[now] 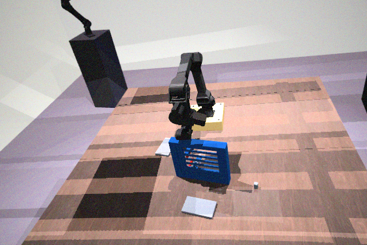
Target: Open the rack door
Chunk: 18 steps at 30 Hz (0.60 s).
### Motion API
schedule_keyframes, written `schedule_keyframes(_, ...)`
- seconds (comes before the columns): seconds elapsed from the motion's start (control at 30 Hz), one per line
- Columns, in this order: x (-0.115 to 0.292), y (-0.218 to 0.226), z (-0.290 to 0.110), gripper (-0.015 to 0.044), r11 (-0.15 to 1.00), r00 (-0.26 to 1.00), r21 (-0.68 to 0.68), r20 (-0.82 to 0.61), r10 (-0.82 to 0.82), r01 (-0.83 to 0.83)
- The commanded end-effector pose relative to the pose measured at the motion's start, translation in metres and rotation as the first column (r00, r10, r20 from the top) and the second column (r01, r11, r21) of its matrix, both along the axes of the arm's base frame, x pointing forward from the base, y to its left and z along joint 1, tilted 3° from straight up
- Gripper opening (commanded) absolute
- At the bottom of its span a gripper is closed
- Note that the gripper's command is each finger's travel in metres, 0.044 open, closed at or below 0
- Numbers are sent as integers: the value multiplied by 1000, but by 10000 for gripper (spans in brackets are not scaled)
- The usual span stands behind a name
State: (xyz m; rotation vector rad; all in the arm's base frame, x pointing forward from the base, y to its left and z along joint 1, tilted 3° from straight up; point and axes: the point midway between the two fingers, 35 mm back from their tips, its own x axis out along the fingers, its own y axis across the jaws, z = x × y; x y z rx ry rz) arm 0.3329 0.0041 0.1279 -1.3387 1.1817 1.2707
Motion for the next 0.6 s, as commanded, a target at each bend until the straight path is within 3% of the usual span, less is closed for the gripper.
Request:
schedule_keyframes(0.0, 0, 0, 0, 63, 1000, 1000, 2, -1, 6, -6)
schedule_keyframes(0.27, 0, 0, 0, 10, 1000, 1000, 2, -1, 6, -6)
schedule_keyframes(0.57, -4, 2, 0, 8, 996, 996, 3, 3, -84, 84)
